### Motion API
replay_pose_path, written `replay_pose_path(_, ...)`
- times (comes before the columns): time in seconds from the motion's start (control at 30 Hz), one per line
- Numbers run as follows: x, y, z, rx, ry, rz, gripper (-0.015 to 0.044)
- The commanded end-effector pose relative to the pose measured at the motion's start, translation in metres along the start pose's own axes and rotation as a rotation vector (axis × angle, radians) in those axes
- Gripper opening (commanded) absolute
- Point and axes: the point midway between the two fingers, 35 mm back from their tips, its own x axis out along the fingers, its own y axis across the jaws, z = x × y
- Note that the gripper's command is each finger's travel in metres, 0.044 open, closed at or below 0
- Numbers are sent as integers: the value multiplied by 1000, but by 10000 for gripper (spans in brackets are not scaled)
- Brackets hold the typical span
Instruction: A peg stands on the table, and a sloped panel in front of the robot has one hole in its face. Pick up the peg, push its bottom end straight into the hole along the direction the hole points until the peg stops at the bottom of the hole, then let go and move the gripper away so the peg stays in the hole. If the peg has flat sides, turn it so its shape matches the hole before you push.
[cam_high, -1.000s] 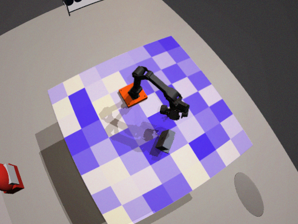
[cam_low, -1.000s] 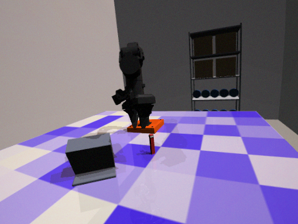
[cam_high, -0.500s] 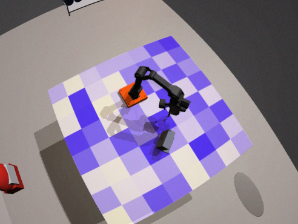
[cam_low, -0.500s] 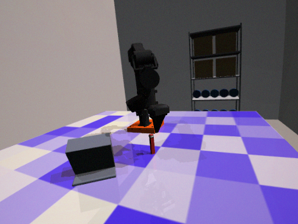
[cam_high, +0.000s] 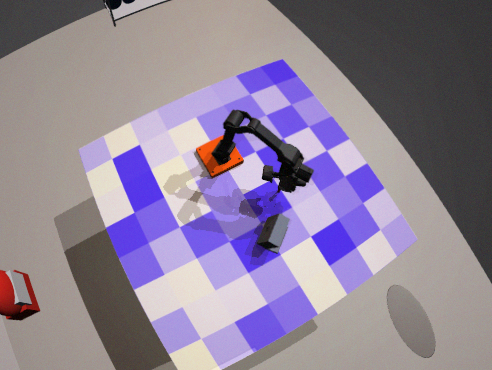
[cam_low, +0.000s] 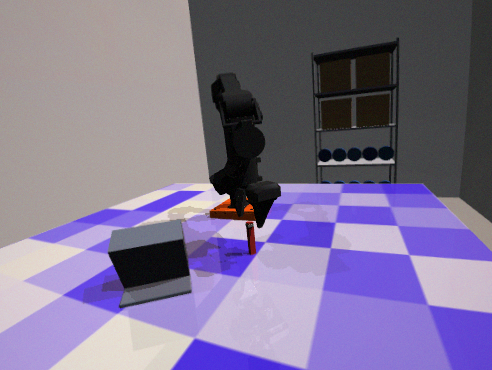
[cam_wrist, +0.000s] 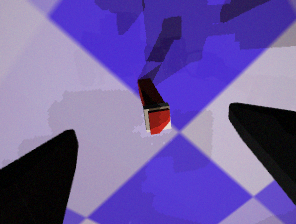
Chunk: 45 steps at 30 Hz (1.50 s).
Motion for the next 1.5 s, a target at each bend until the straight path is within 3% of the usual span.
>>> replay_pose_path(0.0,8,-1,0,3,1,-4,440)
replay_pose_path(0.83,45,-3,0,3,0,-5,440)
replay_pose_path(1.33,41,-2,0,5,1,-3,46)
replay_pose_path(1.47,41,-2,0,5,1,-3,20)
